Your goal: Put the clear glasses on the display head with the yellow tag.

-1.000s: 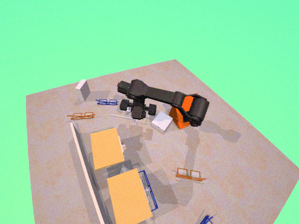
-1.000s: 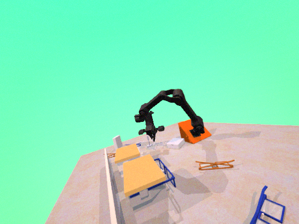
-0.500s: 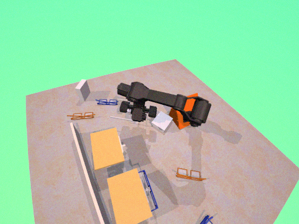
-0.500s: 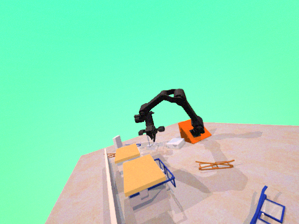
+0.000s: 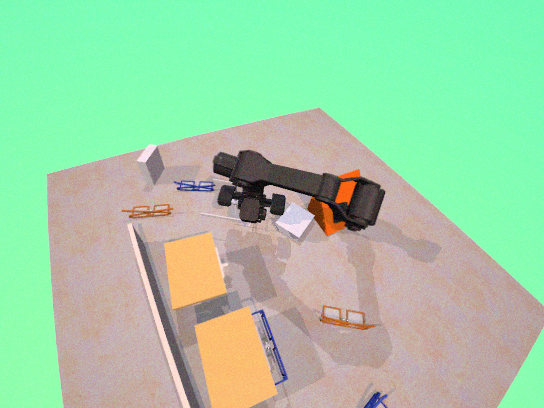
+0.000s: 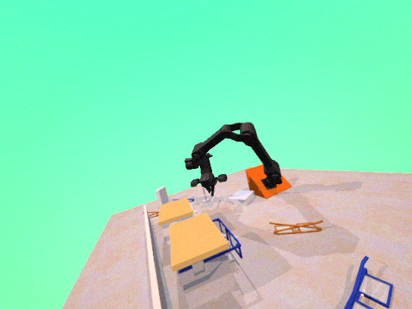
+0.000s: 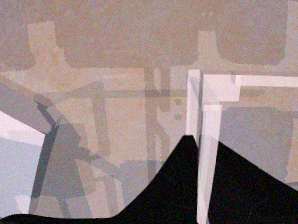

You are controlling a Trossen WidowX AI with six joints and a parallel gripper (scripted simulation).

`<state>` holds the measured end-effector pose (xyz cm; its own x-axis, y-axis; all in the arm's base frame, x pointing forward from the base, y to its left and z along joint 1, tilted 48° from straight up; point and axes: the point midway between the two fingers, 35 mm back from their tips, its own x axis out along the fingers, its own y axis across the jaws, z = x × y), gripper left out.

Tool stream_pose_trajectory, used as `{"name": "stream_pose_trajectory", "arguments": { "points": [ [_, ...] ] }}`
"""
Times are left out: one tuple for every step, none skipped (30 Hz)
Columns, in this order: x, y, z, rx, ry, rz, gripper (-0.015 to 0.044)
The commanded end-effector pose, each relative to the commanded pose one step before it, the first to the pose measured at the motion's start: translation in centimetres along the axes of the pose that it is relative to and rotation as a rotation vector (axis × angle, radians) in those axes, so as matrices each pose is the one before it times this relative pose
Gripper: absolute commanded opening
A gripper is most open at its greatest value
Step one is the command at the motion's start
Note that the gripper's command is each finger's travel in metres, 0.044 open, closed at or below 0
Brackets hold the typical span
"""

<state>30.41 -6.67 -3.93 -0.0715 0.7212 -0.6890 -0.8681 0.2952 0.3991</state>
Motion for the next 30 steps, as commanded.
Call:
{"name": "stream_pose_trajectory", "arguments": {
  "points": [
    [0.010,0.036,0.023,0.0034,-0.00388,0.00116,0.0000],
    [0.000,0.000,0.000,0.0000,0.00000,0.00000,0.0000],
    [0.000,0.000,0.000,0.0000,0.00000,0.00000,0.0000],
    [0.000,0.000,-0.018,0.0000,0.00001,-0.00001,0.0000],
    [0.000,-0.001,-0.033,0.0000,0.00002,-0.00001,0.0000],
    [-0.001,-0.001,-0.049,0.0000,0.00003,-0.00002,0.0000],
    [-0.001,-0.001,-0.066,0.0000,0.00005,-0.00003,0.0000],
    [-0.001,-0.001,-0.084,0.0000,0.00006,-0.00003,0.0000],
    [-0.001,-0.001,-0.092,0.0000,0.00006,-0.00003,0.0000],
    [-0.001,-0.001,-0.098,0.0000,0.00006,-0.00003,0.0000],
    [-0.001,0.000,-0.102,0.0000,0.00006,-0.00003,0.0000],
    [-0.001,0.000,-0.103,0.0000,0.00006,-0.00003,0.0000],
    [-0.001,0.000,-0.104,0.0000,0.00005,-0.00002,0.0000],
    [0.000,0.000,-0.106,0.0000,0.00005,-0.00002,0.0000],
    [0.000,0.000,-0.107,0.0000,0.00005,-0.00002,0.0000],
    [-0.079,-0.009,-0.003,0.0000,0.00007,-0.00005,0.0000],
    [-0.161,-0.018,-0.007,0.0000,0.00014,-0.00010,0.0000],
    [-0.226,-0.024,-0.010,0.0001,0.00019,-0.00013,0.0000],
    [-0.295,-0.028,-0.013,0.0001,0.00024,-0.00016,0.0000],
    [-0.369,-0.030,-0.017,0.0001,0.00027,-0.00017,0.0000],
    [-0.446,-0.029,-0.021,0.0001,0.00030,-0.00017,0.0000],
    [-0.502,-0.024,-0.025,0.0001,0.00030,-0.00014,0.0000],
    [-0.521,-0.014,-0.026,0.0001,0.00026,-0.00010,0.0000],
    [-0.525,-0.003,-0.027,0.0001,0.00021,-0.00005,0.0000],
    [-0.527,0.007,-0.028,0.0001,0.00016,0.00001,0.0000],
    [-0.528,0.018,-0.028,0.0001,0.00011,0.00006,0.0000],
    [-0.529,0.029,-0.029,0.0001,0.00006,0.00011,0.0000],
    [-0.529,0.040,-0.029,0.0000,0.00001,0.00016,0.0000],
    [-0.432,0.040,-0.024,0.0000,-0.00003,0.00016,0.0000],
    [-0.261,0.028,-0.015,0.0000,-0.00004,0.00011,0.0000]
  ]
}}
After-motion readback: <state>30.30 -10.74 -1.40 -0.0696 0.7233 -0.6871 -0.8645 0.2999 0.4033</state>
